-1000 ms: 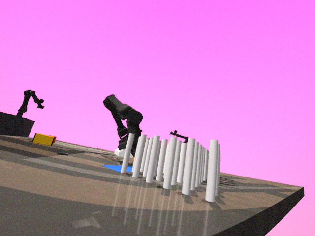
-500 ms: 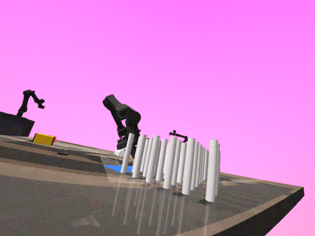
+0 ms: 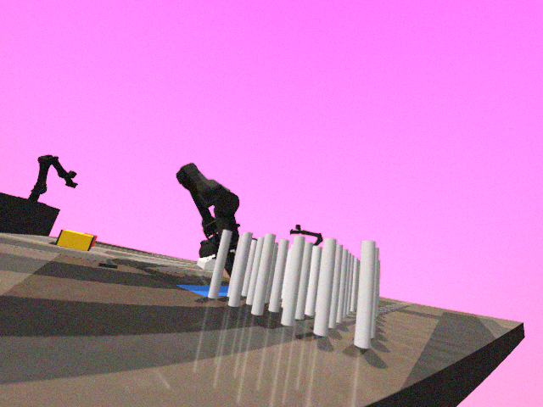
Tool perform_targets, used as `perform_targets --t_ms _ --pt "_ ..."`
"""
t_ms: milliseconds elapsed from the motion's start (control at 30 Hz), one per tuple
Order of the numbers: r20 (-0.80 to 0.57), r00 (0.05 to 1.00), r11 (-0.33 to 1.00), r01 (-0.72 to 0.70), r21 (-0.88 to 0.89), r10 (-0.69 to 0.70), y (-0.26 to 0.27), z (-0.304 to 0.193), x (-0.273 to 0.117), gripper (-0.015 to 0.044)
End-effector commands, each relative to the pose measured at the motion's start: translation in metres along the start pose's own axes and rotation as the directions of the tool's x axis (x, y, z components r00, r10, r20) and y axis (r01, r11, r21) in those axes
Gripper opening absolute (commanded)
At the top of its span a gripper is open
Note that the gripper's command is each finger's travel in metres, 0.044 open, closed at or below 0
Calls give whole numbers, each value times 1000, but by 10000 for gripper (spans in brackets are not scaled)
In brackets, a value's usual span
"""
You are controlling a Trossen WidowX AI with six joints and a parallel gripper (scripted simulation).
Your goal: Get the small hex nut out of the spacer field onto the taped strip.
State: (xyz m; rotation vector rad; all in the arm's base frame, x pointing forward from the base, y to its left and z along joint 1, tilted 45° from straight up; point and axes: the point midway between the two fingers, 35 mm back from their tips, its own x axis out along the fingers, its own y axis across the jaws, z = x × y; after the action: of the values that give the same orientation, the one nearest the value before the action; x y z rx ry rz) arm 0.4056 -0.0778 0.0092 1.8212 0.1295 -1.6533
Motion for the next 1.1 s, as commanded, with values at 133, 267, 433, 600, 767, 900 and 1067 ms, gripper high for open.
perform_targets --t_ms 133,267,433,600,767,900,1067 --pt "-4 1000 1000 3 -5 -3 -1 5 -2 0" --pt "-4 1000 1000 3 -5 -3 -1 7 -3 0" --pt "-4 1000 1000 3 -5 -3 -1 10 -4 0" --pt "-4 1000 1000 3 -5 -3 -1 13 -5 0" --pt "-3 1000 1000 3 -5 -3 -1 17 -6 0" --pt "-3 1000 1000 3 -6 -3 -1 19 -7 0" --pt "-3 1000 1000 3 -6 -3 -1 22 -8 0"
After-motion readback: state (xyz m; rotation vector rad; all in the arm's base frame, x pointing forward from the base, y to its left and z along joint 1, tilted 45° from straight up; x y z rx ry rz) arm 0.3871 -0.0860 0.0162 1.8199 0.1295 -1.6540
